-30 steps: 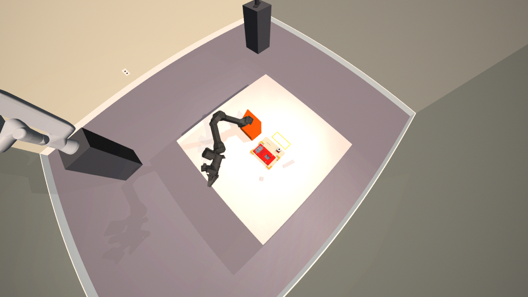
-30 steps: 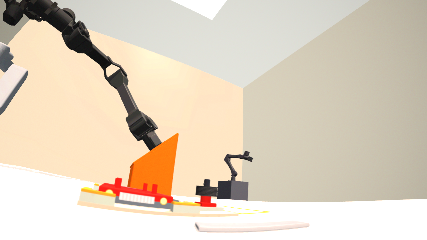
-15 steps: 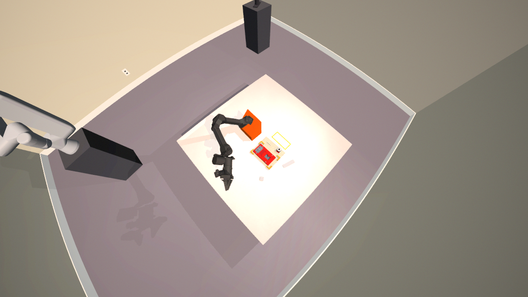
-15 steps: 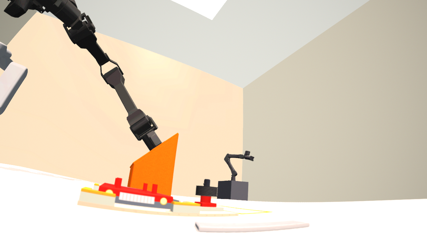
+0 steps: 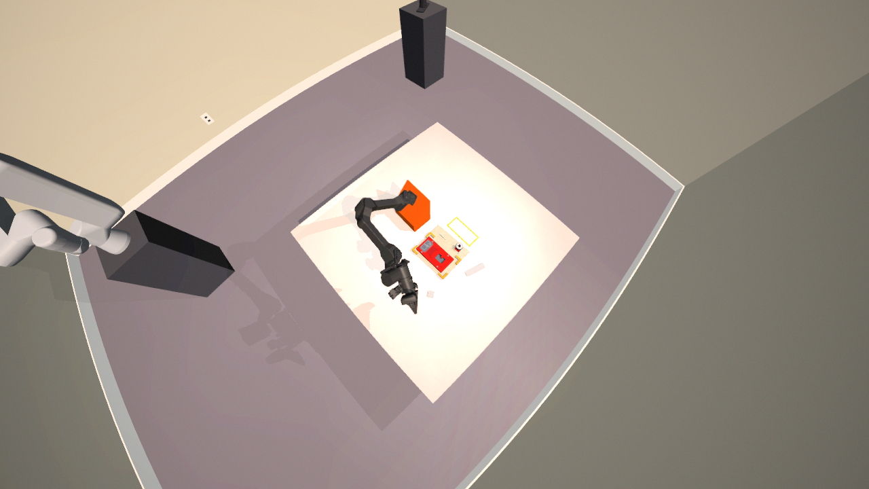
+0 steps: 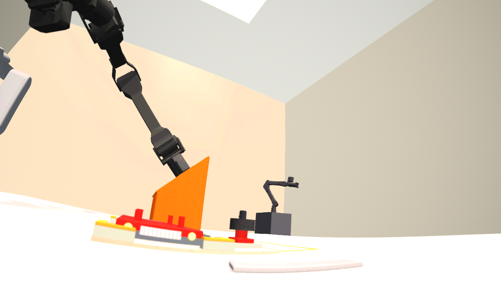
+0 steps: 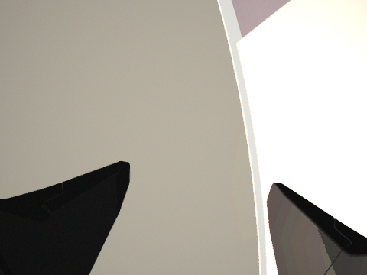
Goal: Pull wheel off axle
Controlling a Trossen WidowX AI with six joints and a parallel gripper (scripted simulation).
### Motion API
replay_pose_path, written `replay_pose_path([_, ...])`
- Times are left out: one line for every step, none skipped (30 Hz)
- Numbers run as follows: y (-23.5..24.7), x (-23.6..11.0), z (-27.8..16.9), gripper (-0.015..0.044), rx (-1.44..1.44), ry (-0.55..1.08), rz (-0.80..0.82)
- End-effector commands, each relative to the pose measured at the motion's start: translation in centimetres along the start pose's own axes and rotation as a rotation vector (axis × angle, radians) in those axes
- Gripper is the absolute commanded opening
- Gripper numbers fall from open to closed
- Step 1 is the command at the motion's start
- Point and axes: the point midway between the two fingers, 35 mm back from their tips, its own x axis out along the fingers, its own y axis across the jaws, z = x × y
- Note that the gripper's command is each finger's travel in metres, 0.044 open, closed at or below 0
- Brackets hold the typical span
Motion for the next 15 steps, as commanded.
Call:
replay_pose_path([-2.9,1.0,-4.5,0.03,0.021,0.08,-0.117])
replay_pose_path([-3.6,1.1,-5.5,0.03,0.024,0.096,-0.144])
replay_pose_path([-4.2,1.2,-6.4,0.03,0.026,0.112,-0.17])
replay_pose_path([-4.9,1.2,-7.4,0.03,0.028,0.128,-0.197])
replay_pose_path([-5.5,1.2,-8.3,0.03,0.029,0.142,-0.224])
replay_pose_path([-6.2,1.2,-9.3,0.03,0.03,0.156,-0.25])
replay_pose_path([-6.9,1.2,-10.2,0.03,0.03,0.17,-0.277])
replay_pose_path([-7.5,1.1,-11.1,0.03,0.029,0.183,-0.304])
replay_pose_path([-8.2,1.0,-12.0,0.03,0.028,0.195,-0.331])
replay_pose_path([-8.9,0.9,-12.9,0.03,0.026,0.207,-0.357])
replay_pose_path([-9.5,0.7,-13.8,0.03,0.023,0.217,-0.384])
replay_pose_path([-10.2,0.5,-14.7,0.03,0.02,0.228,-0.412])
replay_pose_path([-11.0,0.3,-15.6,0.03,0.016,0.239,-0.441])
replay_pose_path([-11.7,0.0,-16.5,0.03,0.011,0.248,-0.469])
replay_pose_path([-12.4,-0.3,-17.3,0.03,0.006,0.257,-0.498])
